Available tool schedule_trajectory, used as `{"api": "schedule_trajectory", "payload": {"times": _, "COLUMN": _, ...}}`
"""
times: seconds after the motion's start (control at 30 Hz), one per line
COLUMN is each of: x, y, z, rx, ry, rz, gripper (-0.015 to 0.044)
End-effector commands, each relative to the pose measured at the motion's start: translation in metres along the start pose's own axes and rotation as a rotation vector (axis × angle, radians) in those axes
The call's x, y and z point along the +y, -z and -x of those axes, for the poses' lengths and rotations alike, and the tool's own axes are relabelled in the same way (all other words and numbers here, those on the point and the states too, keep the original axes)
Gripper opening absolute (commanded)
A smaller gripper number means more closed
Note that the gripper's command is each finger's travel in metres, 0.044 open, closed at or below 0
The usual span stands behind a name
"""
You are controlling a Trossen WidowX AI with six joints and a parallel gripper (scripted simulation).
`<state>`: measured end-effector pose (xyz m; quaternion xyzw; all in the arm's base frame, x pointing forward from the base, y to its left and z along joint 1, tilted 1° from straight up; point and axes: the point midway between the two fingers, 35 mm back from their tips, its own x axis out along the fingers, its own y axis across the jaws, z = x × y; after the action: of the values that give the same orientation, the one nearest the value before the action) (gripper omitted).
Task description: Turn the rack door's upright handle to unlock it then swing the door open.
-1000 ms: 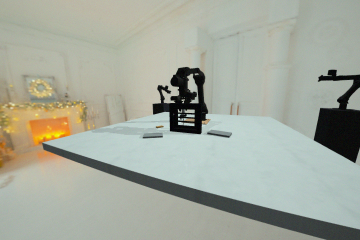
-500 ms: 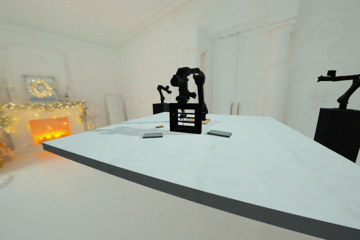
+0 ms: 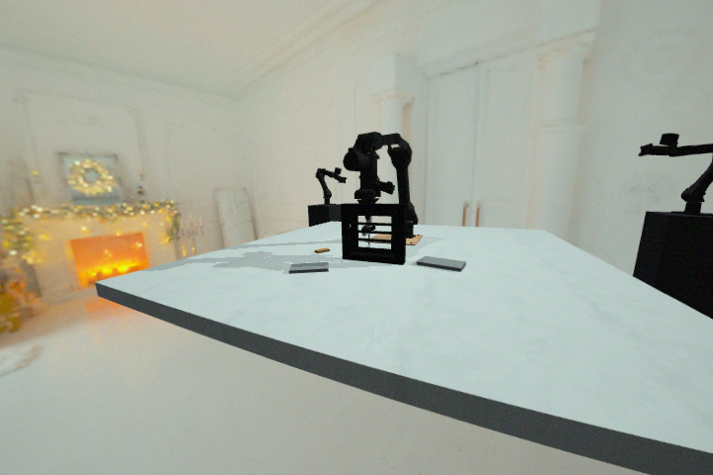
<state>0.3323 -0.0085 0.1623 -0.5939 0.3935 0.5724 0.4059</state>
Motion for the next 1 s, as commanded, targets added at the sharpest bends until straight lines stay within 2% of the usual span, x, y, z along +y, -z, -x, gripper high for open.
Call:
{"api": "schedule_trajectory", "payload": {"times": 0.0, "x": -0.0004, "y": -0.0002, "z": -0.0001, "rx": -0.002, "ry": 0.002, "rz": 0.006, "gripper": 0.0179}}
{"api": "schedule_trajectory", "payload": {"times": 0.83, "x": -0.0004, "y": -0.0002, "z": -0.0001, "rx": -0.002, "ry": 0.002, "rz": 0.006, "gripper": 0.0014}}
{"api": "schedule_trajectory", "payload": {"times": 0.97, "x": 0.0000, "y": -0.0005, "z": -0.0001, "rx": -0.002, "ry": 0.002, "rz": -0.009, "gripper": 0.0014}}
